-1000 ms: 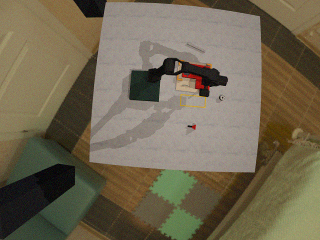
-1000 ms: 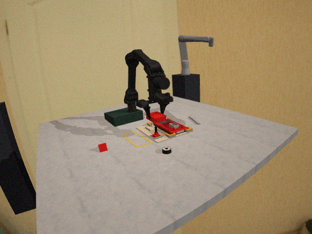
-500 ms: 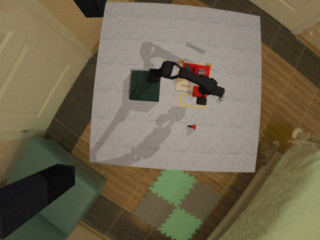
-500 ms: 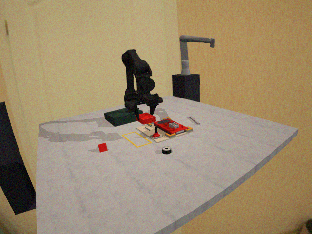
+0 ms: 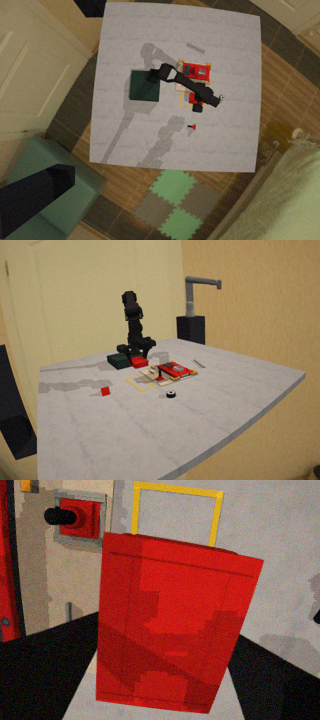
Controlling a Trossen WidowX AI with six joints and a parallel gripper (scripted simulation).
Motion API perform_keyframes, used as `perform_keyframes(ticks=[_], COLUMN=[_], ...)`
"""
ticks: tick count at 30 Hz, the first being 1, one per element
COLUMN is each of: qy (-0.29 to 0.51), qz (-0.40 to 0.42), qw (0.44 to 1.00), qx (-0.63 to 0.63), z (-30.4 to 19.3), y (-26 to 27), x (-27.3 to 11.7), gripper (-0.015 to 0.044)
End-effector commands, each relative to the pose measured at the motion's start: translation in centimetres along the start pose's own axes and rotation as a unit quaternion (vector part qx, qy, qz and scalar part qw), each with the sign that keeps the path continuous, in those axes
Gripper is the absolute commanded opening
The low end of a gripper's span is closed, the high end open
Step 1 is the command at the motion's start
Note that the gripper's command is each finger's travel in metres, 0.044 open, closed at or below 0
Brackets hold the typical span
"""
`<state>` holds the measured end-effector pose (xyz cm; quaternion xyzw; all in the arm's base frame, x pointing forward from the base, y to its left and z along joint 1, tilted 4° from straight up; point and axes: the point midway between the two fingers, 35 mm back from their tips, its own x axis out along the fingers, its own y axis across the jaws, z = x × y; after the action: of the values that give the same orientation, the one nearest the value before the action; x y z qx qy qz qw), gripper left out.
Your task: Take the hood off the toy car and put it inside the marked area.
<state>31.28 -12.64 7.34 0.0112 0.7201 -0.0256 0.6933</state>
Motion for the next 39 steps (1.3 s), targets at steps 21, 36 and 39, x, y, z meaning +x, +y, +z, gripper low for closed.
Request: perform_keyframes(ticks=[21, 36, 39], qy=[-0.001, -0.001, -0.001], qz=[-0.001, -0.001, -0.001], qw=[1.0, 1.0, 1.0], qx=[-0.003, -0.003, -0.003], z=[-0.1, -0.1, -0.1], y=[-0.5, -0.5, -0.5], x=[1.2, 2.1, 2.3], gripper=[0.0, 0.0, 0.0])
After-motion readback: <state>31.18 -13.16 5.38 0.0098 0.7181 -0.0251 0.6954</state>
